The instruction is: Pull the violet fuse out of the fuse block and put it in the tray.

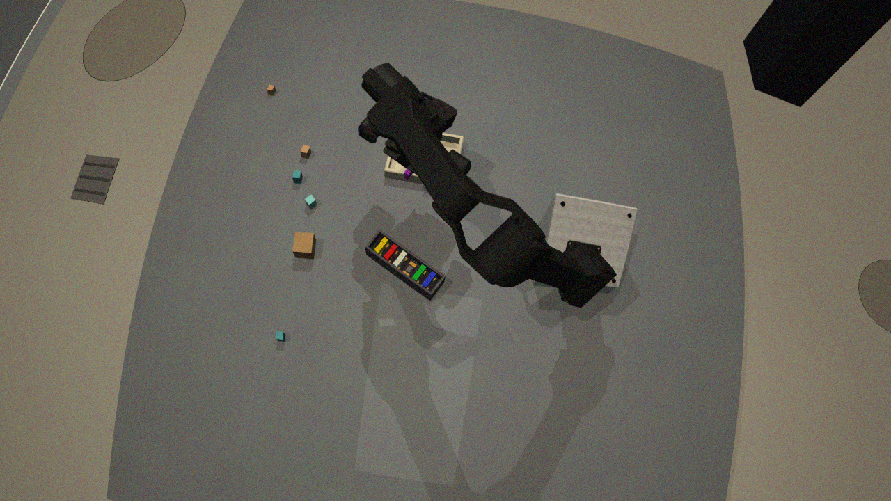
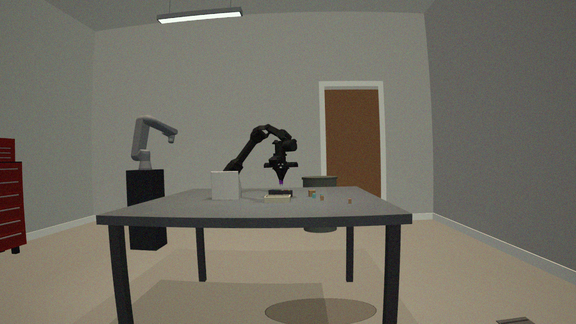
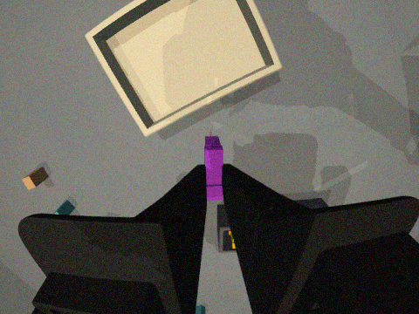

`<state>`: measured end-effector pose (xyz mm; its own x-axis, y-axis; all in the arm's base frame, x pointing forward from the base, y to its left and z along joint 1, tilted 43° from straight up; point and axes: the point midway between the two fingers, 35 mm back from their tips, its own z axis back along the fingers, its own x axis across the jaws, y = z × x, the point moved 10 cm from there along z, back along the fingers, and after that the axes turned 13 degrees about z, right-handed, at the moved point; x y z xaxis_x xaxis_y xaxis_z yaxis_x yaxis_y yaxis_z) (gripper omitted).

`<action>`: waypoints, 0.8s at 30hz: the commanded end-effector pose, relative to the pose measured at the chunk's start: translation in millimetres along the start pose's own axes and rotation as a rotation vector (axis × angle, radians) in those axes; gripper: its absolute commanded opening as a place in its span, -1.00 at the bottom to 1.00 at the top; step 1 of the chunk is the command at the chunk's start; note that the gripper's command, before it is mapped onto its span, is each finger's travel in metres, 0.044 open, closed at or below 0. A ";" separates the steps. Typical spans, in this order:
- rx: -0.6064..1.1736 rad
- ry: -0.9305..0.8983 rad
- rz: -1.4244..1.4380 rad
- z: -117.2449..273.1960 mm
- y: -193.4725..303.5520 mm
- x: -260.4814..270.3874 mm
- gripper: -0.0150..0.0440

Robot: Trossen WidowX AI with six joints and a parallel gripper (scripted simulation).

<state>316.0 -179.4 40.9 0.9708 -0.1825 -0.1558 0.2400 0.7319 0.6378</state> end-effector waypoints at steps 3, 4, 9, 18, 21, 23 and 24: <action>0.001 0.005 0.000 -3.8 -41.5 4.3 -0.49; 0.002 0.006 0.001 -4.5 -47.6 4.6 -0.49; 0.006 0.007 0.003 -8.2 -74.2 4.3 -0.49; 0.006 0.007 0.003 -12.4 -75.2 4.5 -0.49; 0.006 0.007 0.003 -17.3 -75.2 4.7 -0.49; 0.006 0.007 0.003 -20.5 -75.2 4.7 -0.49; 0.006 0.007 0.003 -22.1 -75.2 4.8 -0.49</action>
<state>304.0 -225.1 -17.3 0.9734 -0.1744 -0.1485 0.2290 0.7332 0.6403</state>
